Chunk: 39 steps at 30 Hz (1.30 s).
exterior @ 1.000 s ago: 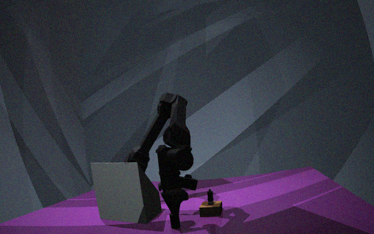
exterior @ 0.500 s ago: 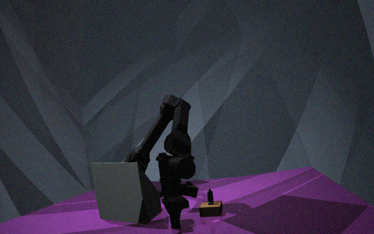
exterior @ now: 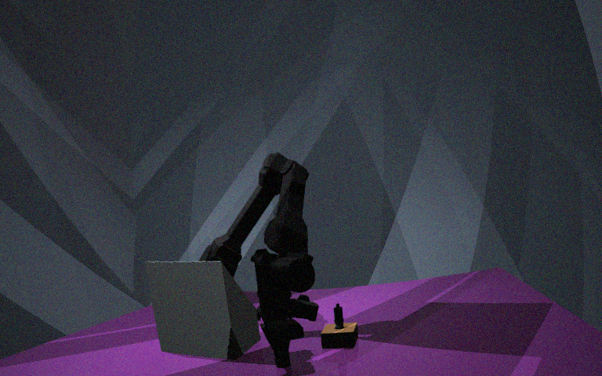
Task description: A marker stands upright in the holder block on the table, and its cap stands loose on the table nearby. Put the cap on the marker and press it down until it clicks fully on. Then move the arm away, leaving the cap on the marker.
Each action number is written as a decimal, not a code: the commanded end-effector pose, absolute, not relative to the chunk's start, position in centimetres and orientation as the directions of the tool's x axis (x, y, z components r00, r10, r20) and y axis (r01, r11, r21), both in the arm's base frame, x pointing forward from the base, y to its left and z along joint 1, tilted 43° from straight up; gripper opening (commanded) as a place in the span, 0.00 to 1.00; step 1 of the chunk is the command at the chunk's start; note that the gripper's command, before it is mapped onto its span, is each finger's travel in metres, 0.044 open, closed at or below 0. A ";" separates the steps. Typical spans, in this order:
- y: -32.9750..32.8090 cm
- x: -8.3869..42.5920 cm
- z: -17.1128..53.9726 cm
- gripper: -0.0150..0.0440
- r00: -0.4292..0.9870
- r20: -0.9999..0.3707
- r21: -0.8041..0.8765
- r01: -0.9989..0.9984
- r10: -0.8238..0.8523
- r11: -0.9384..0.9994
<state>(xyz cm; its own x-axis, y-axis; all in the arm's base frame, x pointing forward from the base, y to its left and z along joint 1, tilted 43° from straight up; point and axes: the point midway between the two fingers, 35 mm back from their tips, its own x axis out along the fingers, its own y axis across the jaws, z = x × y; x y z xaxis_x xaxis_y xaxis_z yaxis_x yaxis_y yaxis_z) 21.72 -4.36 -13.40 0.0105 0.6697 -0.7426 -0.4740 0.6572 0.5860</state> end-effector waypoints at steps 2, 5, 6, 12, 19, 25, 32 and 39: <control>-4.3 21.8 -13.4 0.38 0.014 -0.740 0.589 -0.470 0.672 0.658; -4.9 21.8 -12.9 0.25 0.014 -0.741 0.588 -0.470 0.671 0.659; -5.1 21.9 -12.7 0.25 0.014 -0.741 0.588 -0.470 0.671 0.659; -6.4 21.9 -11.3 0.25 0.014 -0.742 0.587 -0.469 0.670 0.660; -8.0 21.7 -9.6 0.25 0.013 -0.742 0.587 -0.469 0.670 0.660; -8.4 21.9 -8.7 0.25 0.013 -0.743 0.587 -0.469 0.669 0.660; -7.7 24.4 -6.2 0.25 0.015 -0.747 0.582 -0.468 0.665 0.665; -6.5 26.7 -3.3 0.25 0.016 -0.748 0.581 -0.468 0.663 0.666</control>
